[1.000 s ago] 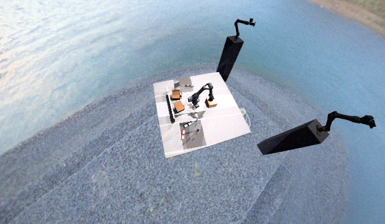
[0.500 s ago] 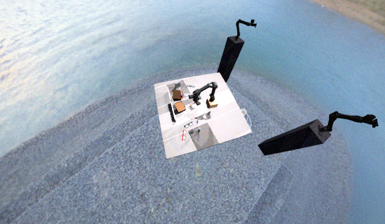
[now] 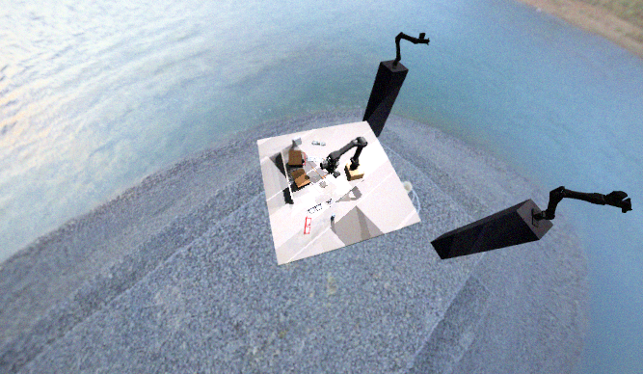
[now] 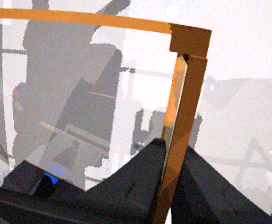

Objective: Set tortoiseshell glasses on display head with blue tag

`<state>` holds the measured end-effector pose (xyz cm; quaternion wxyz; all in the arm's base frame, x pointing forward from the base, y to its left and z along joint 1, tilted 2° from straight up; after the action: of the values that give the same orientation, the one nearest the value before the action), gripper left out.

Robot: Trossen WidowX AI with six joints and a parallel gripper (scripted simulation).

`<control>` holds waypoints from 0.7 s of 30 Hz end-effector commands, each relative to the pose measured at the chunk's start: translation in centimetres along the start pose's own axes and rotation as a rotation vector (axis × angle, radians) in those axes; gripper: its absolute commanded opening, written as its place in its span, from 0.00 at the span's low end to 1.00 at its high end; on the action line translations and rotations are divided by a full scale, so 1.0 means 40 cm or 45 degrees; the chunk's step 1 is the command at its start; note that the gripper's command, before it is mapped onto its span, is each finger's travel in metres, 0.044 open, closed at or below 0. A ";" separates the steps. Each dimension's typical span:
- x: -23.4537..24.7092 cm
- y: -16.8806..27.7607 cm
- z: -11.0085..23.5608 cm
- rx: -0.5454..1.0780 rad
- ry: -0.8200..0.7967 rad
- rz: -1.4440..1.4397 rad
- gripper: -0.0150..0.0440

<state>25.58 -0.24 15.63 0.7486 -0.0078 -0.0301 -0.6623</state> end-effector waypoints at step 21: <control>-0.189 -0.130 0.086 0.090 -0.221 0.445 0.25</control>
<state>20.32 6.32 18.25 0.8387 -0.0401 -0.1035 -0.5332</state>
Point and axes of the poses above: the point midway between the two fingers, 35 mm back from their tips, its own z axis back along the fingers, its own x axis across the jaws, y = z × x, the point moved 8 cm from there along z, back along the fingers, and after that the axes turned 10 degrees about -z, right-handed, at the moved point
